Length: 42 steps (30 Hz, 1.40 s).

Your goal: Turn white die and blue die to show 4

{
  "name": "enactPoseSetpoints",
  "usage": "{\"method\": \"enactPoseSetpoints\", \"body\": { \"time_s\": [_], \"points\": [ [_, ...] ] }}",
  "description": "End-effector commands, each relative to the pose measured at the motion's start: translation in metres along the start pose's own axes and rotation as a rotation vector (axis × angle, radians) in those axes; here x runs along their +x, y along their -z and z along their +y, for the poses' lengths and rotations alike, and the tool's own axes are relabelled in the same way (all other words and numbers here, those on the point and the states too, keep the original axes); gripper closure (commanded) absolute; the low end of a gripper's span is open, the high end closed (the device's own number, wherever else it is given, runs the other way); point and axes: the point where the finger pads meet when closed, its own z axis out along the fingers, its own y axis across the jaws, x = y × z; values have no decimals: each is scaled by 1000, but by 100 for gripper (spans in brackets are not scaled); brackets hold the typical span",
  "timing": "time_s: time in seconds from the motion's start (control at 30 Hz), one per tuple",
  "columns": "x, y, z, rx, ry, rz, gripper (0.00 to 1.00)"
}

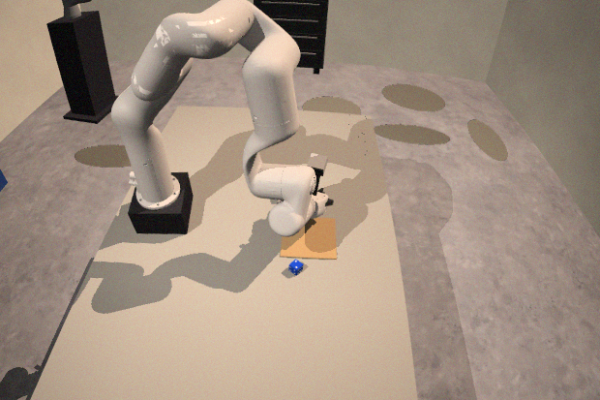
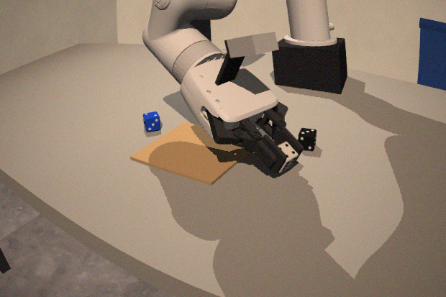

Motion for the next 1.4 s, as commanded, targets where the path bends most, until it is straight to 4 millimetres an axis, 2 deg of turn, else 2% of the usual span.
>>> {"method": "enactPoseSetpoints", "body": {
  "time_s": [0.0, 0.87, 1.37],
  "points": [
    [1, 0, 1, -1, 2, 1, 79],
    [0, 0, 1, -1, 2, 1, 79],
    [-6, -4, 1, -1, 2, 1, 79]
  ]
}}
